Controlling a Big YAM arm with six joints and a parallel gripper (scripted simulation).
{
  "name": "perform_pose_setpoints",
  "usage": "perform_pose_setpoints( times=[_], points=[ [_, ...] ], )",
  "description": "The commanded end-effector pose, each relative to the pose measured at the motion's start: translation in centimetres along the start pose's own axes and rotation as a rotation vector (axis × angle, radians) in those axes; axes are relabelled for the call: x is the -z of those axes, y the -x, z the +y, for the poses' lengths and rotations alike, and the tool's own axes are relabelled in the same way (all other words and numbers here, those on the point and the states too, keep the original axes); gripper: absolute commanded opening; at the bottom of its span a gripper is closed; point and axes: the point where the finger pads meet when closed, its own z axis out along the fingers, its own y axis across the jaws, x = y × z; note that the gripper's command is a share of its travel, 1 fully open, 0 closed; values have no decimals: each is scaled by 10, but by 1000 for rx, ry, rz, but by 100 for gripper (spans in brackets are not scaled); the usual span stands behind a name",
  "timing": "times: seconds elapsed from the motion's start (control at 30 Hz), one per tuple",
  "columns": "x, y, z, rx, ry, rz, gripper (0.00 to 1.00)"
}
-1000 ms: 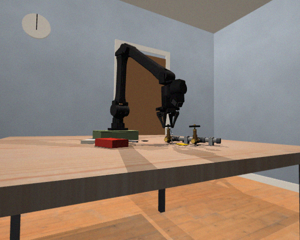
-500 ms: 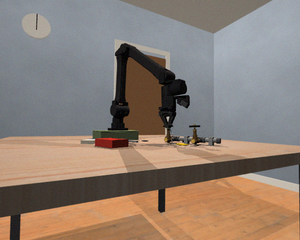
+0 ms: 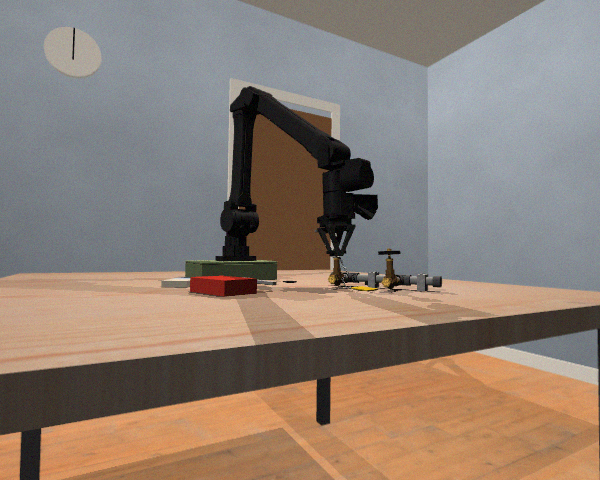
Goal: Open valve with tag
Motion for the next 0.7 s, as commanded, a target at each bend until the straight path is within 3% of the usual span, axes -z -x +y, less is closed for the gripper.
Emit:
perform_pose_setpoints(
  times=[0.0, 0.27, 0.3, 0.67],
  points=[
    [13, 4, -11, 124, -26, -16, 0],
    [13, 4, -11, 149, -26, -15, 0],
    [13, 4, -11, 149, -26, -15, 100],
    [13, 4, -11, 149, -27, -15, 100]
  ],
)
